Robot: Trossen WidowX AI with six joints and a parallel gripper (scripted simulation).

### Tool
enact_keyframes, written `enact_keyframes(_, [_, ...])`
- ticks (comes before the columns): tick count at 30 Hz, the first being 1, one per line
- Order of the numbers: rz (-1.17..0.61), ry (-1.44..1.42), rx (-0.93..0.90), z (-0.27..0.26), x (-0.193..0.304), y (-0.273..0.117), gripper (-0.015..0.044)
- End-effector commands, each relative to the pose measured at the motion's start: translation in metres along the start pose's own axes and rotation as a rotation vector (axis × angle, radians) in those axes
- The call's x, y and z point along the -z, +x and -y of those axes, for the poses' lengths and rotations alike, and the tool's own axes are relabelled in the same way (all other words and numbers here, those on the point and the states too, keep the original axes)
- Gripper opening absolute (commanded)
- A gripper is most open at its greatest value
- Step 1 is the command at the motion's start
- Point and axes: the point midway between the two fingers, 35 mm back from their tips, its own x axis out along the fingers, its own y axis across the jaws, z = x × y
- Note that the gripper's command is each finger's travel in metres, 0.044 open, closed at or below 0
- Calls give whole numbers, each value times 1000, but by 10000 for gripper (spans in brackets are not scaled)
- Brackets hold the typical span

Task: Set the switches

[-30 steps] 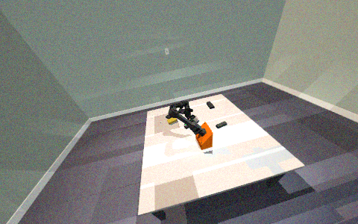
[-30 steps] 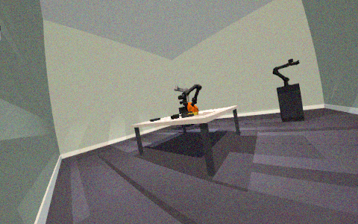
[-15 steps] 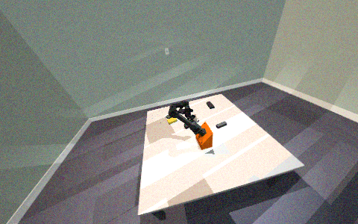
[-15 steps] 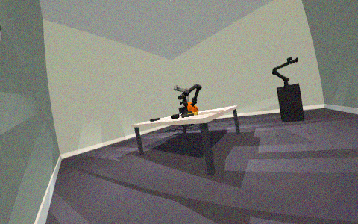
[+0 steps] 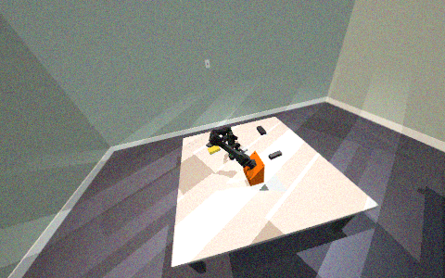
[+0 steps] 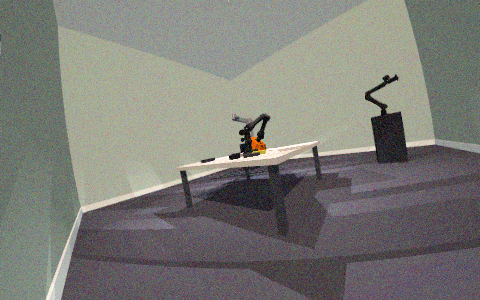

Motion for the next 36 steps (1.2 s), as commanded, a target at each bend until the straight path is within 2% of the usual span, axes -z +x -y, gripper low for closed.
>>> enact_keyframes(1, [-1,3,-7,-11,1,5,0])
enact_keyframes(16, [-1,2,-1,-9,1,5,0])
enact_keyframes(18, [1,2,-1,-9,0,-6,53])
enact_keyframes(21, [1,3,0,-8,0,-42,131])
enact_keyframes(27, [1,3,0,-8,0,-45,289])
enact_keyframes(36, [1,3,0,-8,0,-45,53])
